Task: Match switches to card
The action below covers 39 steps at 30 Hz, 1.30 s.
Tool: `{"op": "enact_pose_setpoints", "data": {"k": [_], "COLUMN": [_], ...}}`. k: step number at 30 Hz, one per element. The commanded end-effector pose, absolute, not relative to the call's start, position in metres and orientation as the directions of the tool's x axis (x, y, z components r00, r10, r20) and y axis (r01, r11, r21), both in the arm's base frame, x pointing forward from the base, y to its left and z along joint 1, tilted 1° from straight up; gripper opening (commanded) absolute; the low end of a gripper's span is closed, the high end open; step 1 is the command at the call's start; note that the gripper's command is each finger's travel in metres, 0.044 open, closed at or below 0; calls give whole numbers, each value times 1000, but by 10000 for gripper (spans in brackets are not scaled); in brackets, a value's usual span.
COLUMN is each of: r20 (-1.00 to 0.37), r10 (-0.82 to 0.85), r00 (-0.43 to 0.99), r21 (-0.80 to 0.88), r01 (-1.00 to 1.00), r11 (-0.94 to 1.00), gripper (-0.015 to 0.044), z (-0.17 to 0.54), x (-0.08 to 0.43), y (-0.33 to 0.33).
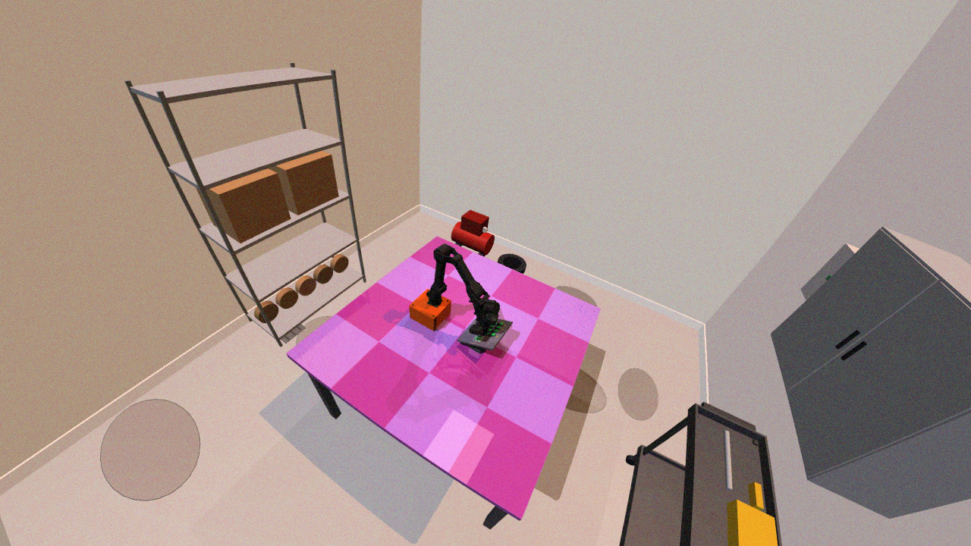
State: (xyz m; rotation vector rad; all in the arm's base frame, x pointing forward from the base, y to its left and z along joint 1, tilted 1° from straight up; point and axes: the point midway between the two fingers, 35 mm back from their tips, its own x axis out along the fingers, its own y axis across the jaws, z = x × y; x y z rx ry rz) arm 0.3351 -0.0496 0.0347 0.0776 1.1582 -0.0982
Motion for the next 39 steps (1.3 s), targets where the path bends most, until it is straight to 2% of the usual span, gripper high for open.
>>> {"op": "enact_pose_setpoints", "data": {"k": [1,9,13,19,39], "r20": [-918,-908,-908,-910,-920], "r10": [-34,-37,-37,-34,-31], "r00": [395,417,416,414,392], "r21": [11,11,11,15,15], "r01": [113,113,113,113,113], "r11": [994,994,994,994,994], "gripper": [0,0,0,0,0], "z": [33,92,91,75,34], "x": [334,306,305,273,293], "y": [-49,-47,-45,-13,-14]}}
